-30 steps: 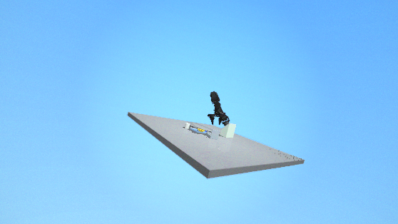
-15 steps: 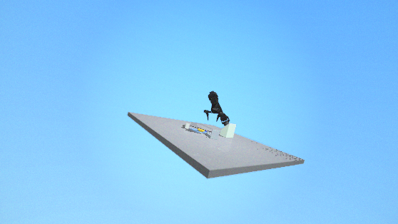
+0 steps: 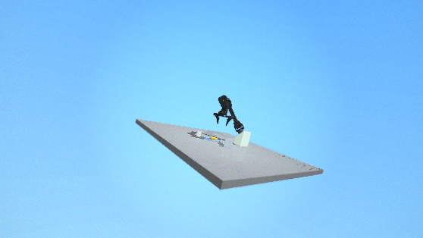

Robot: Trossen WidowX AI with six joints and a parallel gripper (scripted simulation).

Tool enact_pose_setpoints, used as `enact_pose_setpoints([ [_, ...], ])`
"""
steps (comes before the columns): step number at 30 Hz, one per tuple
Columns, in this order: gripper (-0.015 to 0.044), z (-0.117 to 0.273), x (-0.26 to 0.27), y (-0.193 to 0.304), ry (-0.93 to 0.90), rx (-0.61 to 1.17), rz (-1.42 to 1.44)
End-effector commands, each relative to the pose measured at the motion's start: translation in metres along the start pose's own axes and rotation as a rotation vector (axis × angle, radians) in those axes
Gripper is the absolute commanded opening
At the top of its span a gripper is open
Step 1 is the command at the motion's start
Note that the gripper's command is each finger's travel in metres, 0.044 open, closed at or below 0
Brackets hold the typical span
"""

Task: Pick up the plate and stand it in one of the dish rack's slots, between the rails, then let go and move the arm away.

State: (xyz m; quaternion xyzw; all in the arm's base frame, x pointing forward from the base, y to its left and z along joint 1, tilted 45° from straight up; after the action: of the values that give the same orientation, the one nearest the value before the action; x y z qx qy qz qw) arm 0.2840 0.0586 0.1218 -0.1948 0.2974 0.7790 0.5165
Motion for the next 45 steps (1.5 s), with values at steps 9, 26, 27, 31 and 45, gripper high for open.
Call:
enact_pose_setpoints([
  [9,0.04,0.021,-0.035,0.006,0.05,-0.015,-0.41],
  [26,0.04,-0.078,-0.053,0.012,0.062,-0.022,-0.497],
  [27,0.04,-0.085,-0.053,0.014,0.064,-0.021,-0.497],
  [31,0.04,-0.088,-0.051,0.013,0.065,-0.021,-0.497],
  [45,0.04,-0.109,-0.053,0.011,0.063,-0.021,-0.498],
])
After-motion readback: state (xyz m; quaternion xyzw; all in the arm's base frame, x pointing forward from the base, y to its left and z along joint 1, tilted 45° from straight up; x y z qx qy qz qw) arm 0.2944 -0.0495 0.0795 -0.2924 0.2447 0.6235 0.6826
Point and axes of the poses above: the point midway between the two fingers, 35 mm back from their tips, its own z axis back along the fingers, its own x axis across the jaws, y = z × x, the point moved 3 cm from there along z, back along the fingers, and after that the axes turned 1 degree about -z, right-handed, at the moved point
